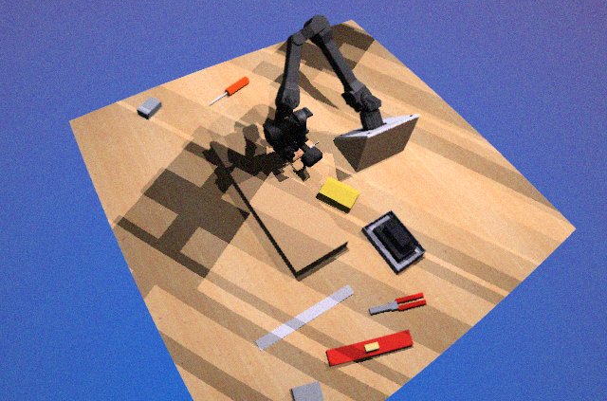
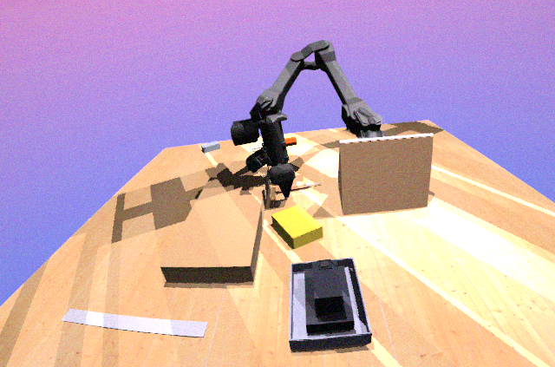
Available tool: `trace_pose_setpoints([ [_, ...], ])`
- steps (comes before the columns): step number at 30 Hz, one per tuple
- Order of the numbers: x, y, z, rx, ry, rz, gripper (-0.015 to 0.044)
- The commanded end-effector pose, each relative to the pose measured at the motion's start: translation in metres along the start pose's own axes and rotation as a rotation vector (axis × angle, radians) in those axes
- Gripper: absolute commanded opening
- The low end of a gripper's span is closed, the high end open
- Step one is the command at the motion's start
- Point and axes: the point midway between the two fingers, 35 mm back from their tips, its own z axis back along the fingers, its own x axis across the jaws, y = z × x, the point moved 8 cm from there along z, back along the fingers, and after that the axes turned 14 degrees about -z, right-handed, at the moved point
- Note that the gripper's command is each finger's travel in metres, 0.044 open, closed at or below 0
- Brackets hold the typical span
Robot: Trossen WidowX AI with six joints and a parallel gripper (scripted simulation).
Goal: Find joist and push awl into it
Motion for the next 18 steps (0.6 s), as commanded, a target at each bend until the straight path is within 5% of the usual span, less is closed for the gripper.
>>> trace_pose_setpoints([
  [1,0.0003,0.0006,-0.0015,-0.001,0.005,0.007,0.0387],
  [13,0.0003,0.0006,-0.0015,-0.001,0.005,0.007,0.0072],
  [18,0.0003,0.0006,-0.0015,-0.001,0.005,0.007,0.0039],
])
